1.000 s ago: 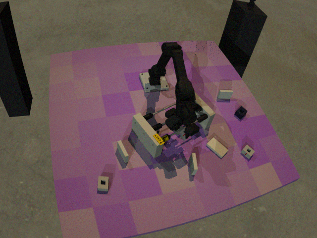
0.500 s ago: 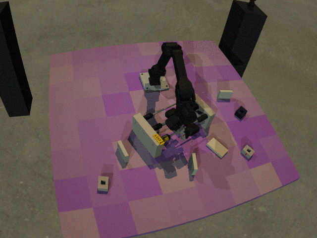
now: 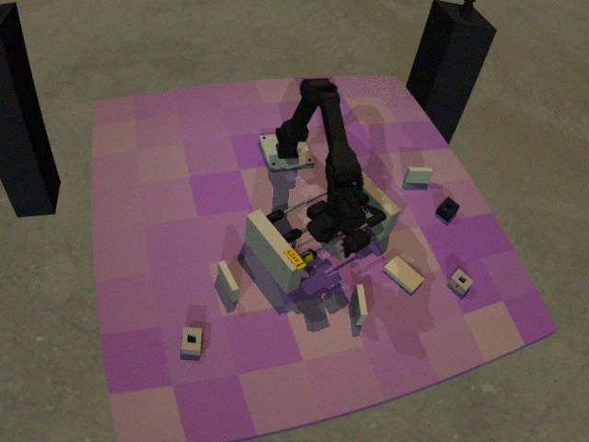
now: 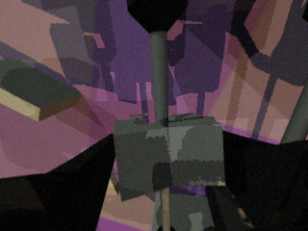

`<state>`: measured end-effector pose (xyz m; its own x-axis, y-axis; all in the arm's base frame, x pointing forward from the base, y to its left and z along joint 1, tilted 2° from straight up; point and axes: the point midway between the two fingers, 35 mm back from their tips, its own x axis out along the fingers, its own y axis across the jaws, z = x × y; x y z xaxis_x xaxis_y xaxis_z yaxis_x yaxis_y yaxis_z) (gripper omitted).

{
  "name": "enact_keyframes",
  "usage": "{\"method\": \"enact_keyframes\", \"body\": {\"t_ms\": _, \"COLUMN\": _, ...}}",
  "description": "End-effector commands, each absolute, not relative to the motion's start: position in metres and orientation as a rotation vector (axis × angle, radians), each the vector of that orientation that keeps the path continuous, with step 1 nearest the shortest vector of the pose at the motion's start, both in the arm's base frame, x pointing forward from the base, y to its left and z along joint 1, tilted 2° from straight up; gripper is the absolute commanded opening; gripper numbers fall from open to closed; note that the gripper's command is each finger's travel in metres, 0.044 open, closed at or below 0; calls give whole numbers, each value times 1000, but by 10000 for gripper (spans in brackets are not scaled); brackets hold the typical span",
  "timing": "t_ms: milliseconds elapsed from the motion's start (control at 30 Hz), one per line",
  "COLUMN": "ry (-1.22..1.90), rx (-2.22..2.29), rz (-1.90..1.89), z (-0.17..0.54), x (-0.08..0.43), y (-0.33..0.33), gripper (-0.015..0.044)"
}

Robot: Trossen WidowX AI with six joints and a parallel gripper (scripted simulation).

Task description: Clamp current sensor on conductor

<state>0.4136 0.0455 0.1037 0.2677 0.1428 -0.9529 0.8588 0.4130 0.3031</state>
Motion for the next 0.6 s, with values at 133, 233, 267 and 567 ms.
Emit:
{"method": "enact_keyframes", "body": {"t_ms": 133, "ry": 1218, "rx": 1060, "rz": -630, "z": 104, "x": 415, "y": 45, "gripper": 0}}
{"method": "enact_keyframes", "body": {"t_ms": 233, "ry": 1224, "rx": 1059, "rz": -631, "z": 104, "x": 414, "y": 45, "gripper": 52}}
{"method": "enact_keyframes", "body": {"t_ms": 267, "ry": 1224, "rx": 1059, "rz": -631, "z": 104, "x": 414, "y": 45, "gripper": 79}}
{"method": "enact_keyframes", "body": {"t_ms": 567, "ry": 1224, "rx": 1059, "rz": -631, "z": 104, "x": 414, "y": 45, "gripper": 315}}
